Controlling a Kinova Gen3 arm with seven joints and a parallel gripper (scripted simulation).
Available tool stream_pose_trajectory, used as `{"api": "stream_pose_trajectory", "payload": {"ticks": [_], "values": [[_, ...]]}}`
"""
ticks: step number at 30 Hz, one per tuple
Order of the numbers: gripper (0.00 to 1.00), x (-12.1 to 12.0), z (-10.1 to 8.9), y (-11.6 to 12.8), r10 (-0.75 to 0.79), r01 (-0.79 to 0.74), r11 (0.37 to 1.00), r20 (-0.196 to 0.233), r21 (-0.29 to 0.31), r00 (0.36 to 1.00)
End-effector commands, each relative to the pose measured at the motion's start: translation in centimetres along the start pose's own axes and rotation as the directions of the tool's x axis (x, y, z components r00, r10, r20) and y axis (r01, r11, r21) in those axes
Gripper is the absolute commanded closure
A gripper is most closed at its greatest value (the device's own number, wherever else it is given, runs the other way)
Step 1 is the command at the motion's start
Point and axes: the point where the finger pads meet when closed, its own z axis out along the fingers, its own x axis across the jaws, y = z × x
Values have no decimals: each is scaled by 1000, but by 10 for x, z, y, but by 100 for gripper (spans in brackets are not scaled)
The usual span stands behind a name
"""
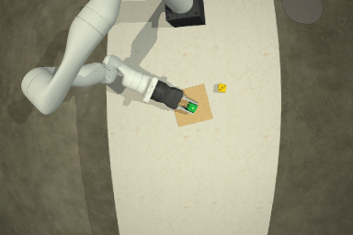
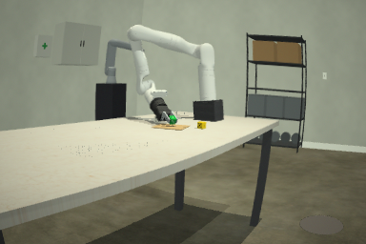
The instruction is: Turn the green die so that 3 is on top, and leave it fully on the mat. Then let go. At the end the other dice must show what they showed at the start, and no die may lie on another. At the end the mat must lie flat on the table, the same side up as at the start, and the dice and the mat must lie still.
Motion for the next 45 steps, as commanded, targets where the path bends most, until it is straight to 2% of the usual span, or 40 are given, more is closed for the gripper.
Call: {"api": "stream_pose_trajectory", "payload": {"ticks": [1, 45], "values": [[43, 2, 1, -1, -5, 5, 1000, -5, 6, 1000], [43, 2, 4, 5, -5, 5, 1000, -5, 6, 1000]]}}
